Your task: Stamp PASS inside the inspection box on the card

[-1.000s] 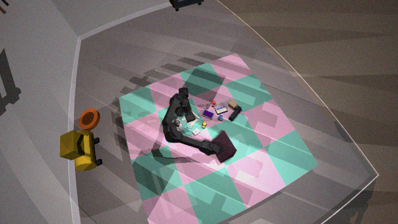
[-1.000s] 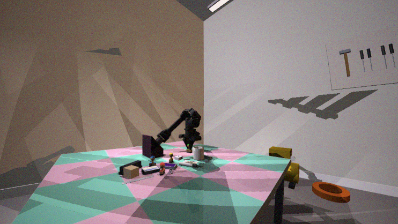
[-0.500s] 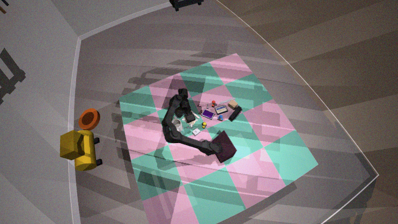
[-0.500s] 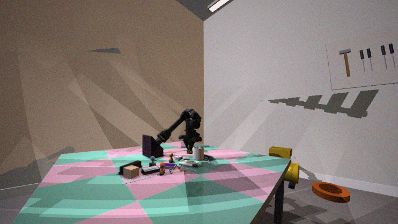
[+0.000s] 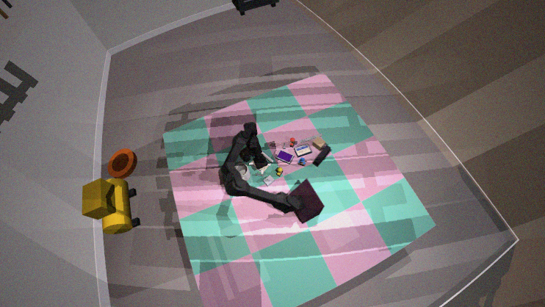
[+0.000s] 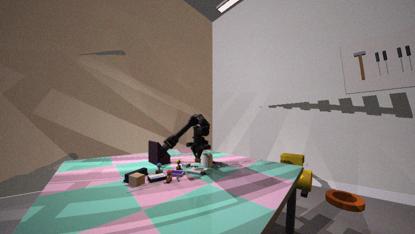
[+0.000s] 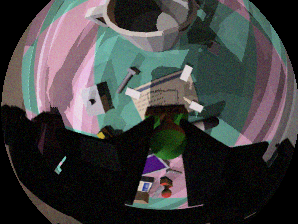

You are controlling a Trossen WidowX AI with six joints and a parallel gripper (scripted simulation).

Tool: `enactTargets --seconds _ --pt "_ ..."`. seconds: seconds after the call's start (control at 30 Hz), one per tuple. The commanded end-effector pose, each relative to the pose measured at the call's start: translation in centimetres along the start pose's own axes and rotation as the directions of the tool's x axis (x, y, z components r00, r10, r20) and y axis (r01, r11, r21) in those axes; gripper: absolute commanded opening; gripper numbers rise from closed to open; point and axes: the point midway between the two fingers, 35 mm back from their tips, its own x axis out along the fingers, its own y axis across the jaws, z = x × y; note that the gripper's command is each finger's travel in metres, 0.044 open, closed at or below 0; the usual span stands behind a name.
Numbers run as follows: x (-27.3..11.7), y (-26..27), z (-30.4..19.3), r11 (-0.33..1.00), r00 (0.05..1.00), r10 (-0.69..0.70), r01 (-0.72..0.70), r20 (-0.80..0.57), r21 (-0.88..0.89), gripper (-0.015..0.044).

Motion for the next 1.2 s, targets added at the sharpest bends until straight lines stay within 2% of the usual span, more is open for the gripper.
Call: enactTargets --seconds 0.0,1.17 --pt "0.4 0.1 0.0 1.0 1.0 0.002 -0.002 0.004 0.006 0.0" --pt "2.7 0.1 0.0 1.0 1.0 0.003 -0.003 0.003 -0.001 0.0"
